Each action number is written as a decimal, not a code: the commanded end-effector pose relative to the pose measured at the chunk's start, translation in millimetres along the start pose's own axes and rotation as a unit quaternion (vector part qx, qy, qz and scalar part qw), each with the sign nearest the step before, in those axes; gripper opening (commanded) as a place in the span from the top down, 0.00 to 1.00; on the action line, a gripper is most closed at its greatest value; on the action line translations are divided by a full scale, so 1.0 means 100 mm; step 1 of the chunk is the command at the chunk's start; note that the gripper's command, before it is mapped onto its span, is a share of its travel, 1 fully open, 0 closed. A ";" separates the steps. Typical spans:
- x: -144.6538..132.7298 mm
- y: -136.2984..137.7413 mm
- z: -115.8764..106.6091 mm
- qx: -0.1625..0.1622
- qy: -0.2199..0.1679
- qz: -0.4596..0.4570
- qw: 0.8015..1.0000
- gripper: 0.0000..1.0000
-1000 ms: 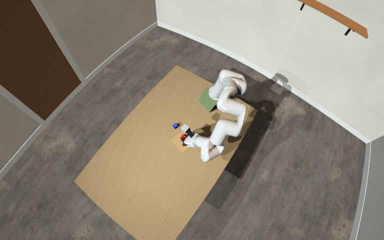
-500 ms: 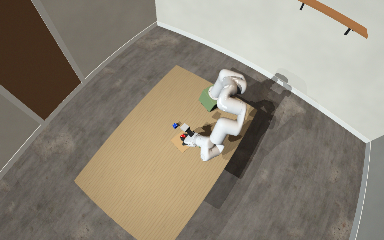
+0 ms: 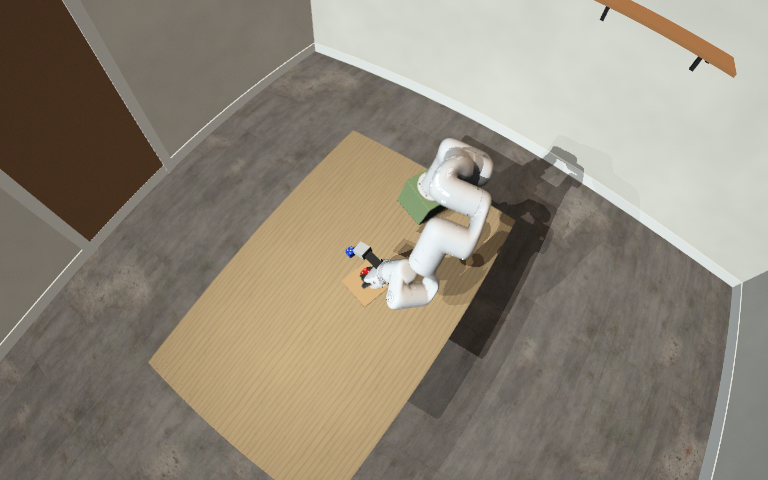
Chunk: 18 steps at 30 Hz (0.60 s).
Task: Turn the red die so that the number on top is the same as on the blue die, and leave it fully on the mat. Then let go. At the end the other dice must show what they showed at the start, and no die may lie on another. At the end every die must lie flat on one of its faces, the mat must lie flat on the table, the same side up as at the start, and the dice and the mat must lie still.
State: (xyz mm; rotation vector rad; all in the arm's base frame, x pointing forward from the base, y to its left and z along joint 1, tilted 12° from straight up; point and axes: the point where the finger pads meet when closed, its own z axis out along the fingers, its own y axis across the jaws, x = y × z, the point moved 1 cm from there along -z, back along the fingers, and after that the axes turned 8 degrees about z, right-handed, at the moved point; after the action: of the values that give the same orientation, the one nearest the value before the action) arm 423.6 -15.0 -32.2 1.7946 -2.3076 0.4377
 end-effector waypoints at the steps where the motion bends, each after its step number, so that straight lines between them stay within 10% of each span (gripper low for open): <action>1: 0.00 0.00 0.00 -0.005 -0.012 -0.002 1.000 0.73; 18: 0.06 0.03 0.02 -0.028 -0.117 -0.004 0.993 0.73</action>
State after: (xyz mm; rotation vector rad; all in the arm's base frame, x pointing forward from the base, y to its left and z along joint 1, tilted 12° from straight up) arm 418.6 -19.7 -33.7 1.8825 -2.4093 0.2465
